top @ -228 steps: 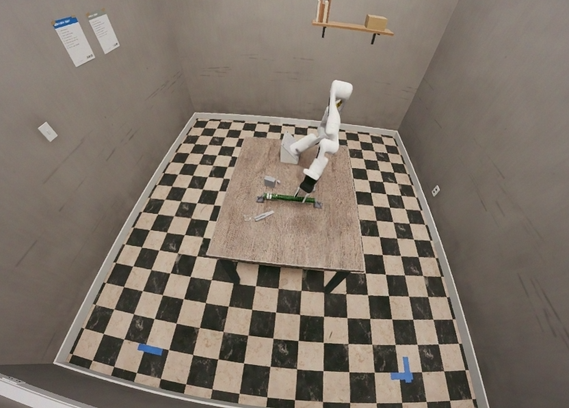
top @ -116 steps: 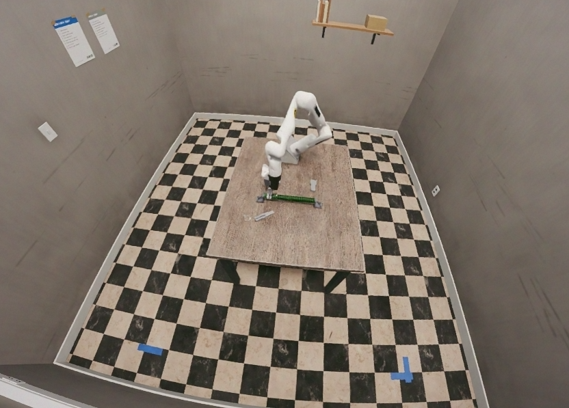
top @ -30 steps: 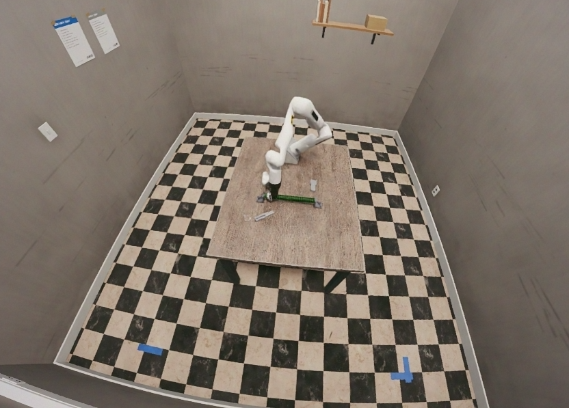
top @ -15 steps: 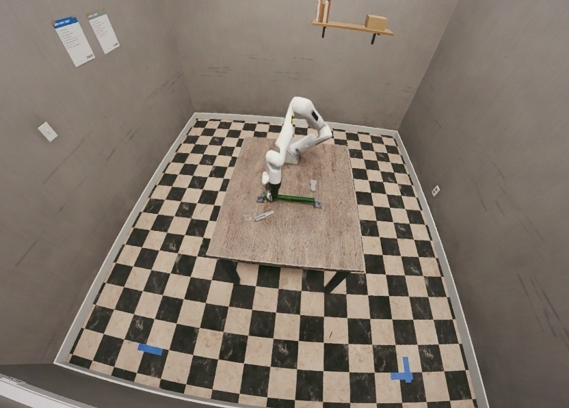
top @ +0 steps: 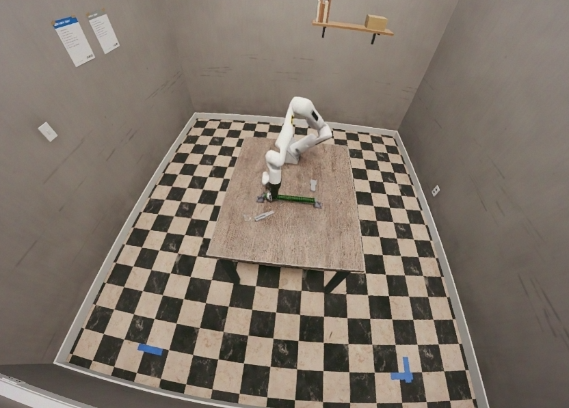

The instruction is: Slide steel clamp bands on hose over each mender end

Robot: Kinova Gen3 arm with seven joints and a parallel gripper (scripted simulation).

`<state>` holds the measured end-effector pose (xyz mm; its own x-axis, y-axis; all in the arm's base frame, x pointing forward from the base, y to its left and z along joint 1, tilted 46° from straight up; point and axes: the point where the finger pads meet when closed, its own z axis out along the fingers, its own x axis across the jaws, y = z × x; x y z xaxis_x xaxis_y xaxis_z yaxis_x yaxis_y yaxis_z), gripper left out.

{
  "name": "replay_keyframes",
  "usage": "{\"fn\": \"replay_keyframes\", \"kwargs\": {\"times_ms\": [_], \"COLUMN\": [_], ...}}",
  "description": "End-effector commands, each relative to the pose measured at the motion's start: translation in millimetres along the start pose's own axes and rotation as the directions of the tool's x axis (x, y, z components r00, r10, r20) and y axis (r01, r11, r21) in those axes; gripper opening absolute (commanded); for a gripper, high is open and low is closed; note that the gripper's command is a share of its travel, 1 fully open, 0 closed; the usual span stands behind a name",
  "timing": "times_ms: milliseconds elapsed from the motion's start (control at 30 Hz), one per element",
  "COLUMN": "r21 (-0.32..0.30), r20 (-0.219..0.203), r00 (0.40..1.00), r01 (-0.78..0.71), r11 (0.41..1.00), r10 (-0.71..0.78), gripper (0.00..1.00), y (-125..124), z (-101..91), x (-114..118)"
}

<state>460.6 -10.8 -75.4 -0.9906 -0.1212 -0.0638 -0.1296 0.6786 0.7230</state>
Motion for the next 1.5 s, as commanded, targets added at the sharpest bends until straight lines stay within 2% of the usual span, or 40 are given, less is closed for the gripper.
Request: {"fn": "replay_keyframes", "kwargs": {"times_ms": [0,867,1467], "r21": [0.001,0.001,0.001], "r20": [0.002,0.002,0.002], "r00": [1.000,1.000,1.000], "r01": [0.000,0.000,0.000], "r11": [1.000,1.000,1.000], "r10": [0.000,0.000,0.000], "gripper": [0.75,0.75,0.75], "y": [0,5,33], "z": [-1.1,-1.9,-1.9], "x": [-1,0,0]}}
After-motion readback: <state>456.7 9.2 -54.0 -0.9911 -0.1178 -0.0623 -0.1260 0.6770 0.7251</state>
